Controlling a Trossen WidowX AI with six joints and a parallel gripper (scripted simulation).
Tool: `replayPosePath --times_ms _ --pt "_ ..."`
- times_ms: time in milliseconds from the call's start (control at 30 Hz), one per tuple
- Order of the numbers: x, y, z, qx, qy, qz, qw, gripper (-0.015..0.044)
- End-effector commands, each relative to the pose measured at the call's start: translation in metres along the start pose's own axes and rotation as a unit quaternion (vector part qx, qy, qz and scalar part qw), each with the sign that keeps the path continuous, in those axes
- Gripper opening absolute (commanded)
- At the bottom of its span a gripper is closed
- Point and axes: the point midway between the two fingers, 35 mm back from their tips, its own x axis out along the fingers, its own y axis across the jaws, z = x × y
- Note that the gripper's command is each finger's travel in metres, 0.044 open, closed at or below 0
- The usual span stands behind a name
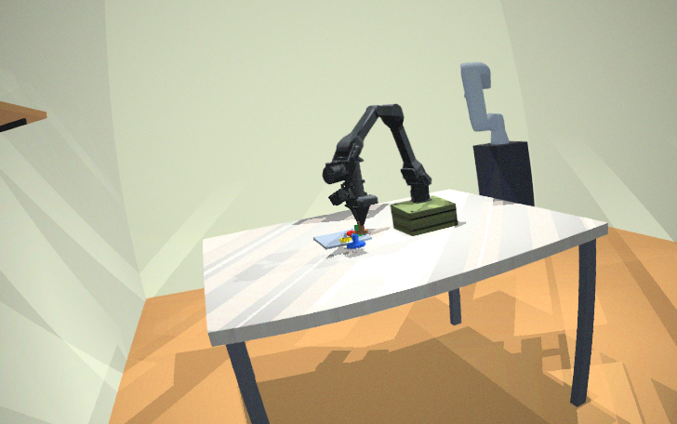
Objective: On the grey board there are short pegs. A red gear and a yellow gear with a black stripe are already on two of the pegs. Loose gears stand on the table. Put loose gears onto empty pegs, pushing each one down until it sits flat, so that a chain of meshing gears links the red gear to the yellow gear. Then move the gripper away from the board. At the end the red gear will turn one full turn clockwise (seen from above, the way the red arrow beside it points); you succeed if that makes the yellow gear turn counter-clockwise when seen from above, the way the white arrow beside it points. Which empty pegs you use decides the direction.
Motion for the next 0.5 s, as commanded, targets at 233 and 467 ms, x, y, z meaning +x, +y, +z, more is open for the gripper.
replayPosePath --times_ms 233,467 --pt "-0.043 0.0 0.0 -0.001 -0.007 0.001 1.0 0.0" --pt "-0.068 -0.001 -0.005 -0.001 -0.007 0.001 1.0 0.0"
